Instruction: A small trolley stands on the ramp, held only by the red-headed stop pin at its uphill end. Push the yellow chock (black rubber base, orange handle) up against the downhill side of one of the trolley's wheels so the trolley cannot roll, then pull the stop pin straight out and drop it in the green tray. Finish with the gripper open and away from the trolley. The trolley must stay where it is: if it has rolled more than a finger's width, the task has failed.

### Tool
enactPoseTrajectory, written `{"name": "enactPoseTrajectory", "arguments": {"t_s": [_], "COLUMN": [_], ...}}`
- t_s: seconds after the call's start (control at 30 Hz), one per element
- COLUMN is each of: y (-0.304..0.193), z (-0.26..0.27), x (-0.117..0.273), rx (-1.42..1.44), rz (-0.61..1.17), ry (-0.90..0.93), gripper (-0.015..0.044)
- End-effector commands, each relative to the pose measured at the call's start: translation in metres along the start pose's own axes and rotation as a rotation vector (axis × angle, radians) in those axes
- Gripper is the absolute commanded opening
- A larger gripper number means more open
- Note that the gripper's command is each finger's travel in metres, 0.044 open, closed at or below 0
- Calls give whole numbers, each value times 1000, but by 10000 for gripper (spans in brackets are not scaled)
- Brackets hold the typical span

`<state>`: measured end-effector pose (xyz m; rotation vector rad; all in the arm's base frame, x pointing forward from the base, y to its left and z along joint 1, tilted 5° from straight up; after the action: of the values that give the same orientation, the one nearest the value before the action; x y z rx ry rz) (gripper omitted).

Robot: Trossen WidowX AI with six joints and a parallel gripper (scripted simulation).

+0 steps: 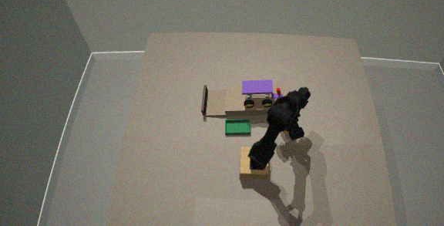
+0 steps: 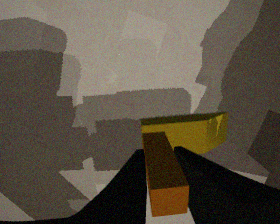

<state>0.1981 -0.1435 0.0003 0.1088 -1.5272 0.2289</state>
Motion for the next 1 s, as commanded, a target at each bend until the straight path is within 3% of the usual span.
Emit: {"name": "enactPoseTrajectory", "arguments": {"t_s": [0.0, 0.17, 0.97], "y": [0, 0, 7], "z": [0, 0, 5], "x": [0, 1, 81], "rx": [0, 0, 6], "rz": [0, 0, -4], "ry": [-1, 0, 7], "gripper": [52, 0, 0]}}
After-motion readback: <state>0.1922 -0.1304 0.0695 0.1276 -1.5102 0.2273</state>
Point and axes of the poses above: the point midway between the two fingers, 35 mm back from their tips, its own x axis back along the fingers, its own z axis across the jaws, y = z × x, the point moved 1 cm from there along x, back along the fingers, and after that the axes turned 10 degrees about -x, right-handed, at the moved point
